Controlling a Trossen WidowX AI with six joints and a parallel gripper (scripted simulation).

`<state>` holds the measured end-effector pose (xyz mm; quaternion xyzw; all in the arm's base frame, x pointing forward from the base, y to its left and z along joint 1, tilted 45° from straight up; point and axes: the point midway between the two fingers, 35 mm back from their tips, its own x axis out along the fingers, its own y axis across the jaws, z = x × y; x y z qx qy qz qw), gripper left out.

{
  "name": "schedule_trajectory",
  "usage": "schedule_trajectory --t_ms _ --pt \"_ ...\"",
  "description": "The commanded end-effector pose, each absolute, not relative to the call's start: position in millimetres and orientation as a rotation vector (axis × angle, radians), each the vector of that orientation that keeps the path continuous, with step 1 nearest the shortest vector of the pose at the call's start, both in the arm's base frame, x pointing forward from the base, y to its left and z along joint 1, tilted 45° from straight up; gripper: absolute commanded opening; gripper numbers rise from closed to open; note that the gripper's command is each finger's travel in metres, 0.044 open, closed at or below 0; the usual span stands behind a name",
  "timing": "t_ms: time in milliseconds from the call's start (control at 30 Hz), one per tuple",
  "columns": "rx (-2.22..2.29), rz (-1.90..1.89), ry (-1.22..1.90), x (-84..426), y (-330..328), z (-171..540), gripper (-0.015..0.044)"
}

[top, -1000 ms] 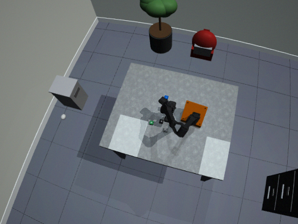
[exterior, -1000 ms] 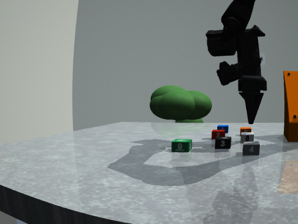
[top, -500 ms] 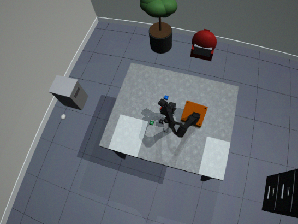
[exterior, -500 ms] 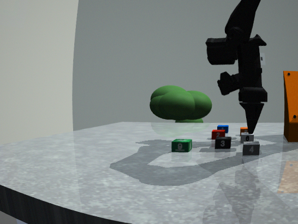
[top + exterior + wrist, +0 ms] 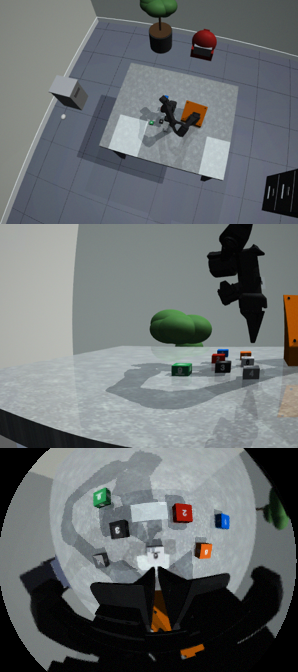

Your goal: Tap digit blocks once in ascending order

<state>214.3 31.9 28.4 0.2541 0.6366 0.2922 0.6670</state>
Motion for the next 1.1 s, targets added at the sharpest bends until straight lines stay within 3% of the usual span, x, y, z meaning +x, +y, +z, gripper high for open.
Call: schedule_trajectory --t_ms 0,267,600,1067 --pt "0.559 0.651 1.423 217.1 -3.5 61.2 0.002" --pt "0.561 0.655 1.423 214.0 -21.6 78.4 0.002" --pt "0.556 0.651 1.422 223.5 -99.5 1.5 0.002" --pt "0.558 0.654 1.42 226.3 -41.9 -55.7 0.002"
